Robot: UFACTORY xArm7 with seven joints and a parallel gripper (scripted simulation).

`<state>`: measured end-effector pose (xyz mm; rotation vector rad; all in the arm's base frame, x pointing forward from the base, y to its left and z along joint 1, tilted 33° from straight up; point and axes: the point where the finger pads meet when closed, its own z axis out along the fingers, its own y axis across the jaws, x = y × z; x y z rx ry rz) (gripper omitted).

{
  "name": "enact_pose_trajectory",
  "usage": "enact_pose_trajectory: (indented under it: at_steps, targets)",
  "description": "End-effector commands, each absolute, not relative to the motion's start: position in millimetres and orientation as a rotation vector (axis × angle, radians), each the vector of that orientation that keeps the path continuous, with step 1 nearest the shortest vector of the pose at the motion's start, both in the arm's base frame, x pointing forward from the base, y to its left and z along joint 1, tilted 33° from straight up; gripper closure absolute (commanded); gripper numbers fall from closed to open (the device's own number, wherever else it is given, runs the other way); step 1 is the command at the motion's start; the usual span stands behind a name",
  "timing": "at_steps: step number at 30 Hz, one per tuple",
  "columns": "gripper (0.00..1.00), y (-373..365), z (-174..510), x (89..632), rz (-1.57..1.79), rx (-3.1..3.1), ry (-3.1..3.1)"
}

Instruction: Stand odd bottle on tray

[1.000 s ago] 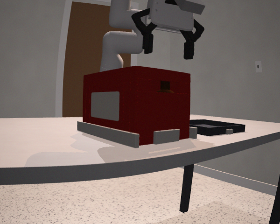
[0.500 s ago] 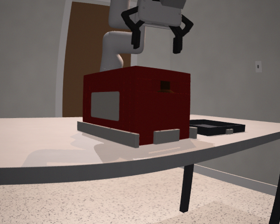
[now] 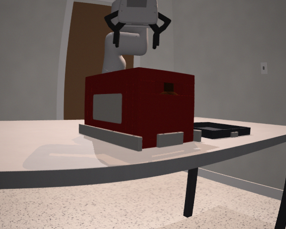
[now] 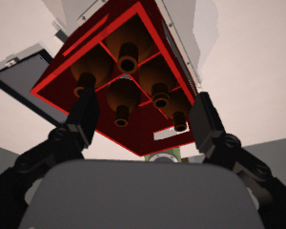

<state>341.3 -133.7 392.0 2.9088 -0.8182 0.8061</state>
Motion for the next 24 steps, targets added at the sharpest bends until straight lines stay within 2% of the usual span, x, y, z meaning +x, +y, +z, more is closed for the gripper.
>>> enact_pose_trajectory:
  at_steps: [1,7,18,19,24]
  targets:
    - [0.00,-130.7,377.2,304.5,0.854,2.889,-0.926]
    - [0.00,-125.3,352.0,275.2,0.887,2.877,-1.039]
    - [0.00,-123.7,345.5,269.3,0.895,2.874,-1.065]
    - [1.00,-123.7,345.5,269.3,0.895,2.874,-1.065]
    - [1.00,-123.7,345.5,269.3,0.895,2.874,-1.065]
